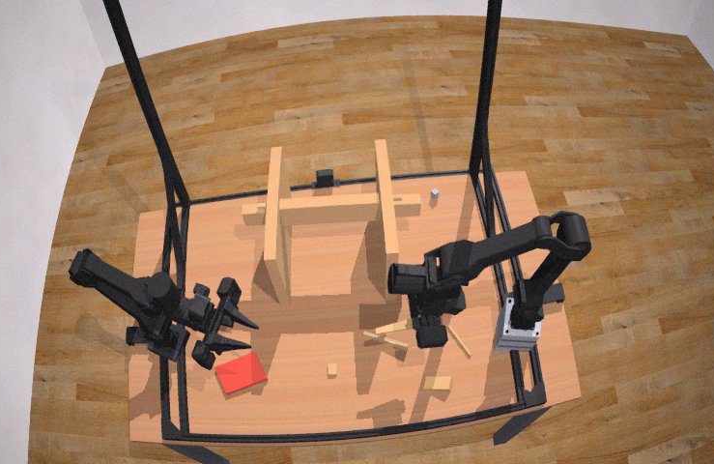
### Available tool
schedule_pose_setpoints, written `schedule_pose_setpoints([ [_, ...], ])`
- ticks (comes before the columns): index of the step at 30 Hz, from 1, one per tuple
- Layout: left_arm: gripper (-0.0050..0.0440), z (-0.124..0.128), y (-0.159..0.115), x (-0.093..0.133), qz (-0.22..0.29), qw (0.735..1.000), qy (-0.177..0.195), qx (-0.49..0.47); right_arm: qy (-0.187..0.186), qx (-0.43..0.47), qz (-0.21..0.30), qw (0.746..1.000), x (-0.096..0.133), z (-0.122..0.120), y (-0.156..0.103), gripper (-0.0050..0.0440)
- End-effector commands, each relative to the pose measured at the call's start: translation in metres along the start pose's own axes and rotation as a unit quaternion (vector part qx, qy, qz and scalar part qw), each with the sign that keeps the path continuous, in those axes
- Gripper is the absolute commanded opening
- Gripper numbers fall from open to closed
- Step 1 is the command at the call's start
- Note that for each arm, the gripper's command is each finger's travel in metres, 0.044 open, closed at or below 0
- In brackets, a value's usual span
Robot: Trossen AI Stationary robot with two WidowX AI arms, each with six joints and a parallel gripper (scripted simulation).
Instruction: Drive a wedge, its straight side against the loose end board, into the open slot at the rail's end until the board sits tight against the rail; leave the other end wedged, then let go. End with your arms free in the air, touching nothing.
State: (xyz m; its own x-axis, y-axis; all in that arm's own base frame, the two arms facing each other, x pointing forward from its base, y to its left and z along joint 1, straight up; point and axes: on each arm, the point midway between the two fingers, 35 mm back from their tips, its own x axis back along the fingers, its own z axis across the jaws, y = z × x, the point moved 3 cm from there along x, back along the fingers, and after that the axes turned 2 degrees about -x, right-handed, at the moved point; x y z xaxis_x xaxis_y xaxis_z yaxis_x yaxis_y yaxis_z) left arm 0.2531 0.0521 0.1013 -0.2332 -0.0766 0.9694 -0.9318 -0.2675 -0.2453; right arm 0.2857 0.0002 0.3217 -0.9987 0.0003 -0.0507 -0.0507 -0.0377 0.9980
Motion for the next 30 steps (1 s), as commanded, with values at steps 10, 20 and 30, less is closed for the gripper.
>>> schedule_pose_setpoints([
  [10,0.0,0.0,0.007,0.0,0.007,1.0,0.005,-0.02,0.04,-0.214,0.029,0.976,-0.058,0.024,-0.044,0.0192],
  [20,0.0,0.0,0.007,0.0,0.007,1.0,0.005,-0.02,0.089,-0.458,0.079,0.881,-0.108,0.066,-0.113,0.0192],
  [30,0.0,0.0,0.007,0.0,0.007,1.0,0.005,-0.02,0.122,-0.691,0.166,0.693,-0.127,0.119,-0.209,0.0192],
])
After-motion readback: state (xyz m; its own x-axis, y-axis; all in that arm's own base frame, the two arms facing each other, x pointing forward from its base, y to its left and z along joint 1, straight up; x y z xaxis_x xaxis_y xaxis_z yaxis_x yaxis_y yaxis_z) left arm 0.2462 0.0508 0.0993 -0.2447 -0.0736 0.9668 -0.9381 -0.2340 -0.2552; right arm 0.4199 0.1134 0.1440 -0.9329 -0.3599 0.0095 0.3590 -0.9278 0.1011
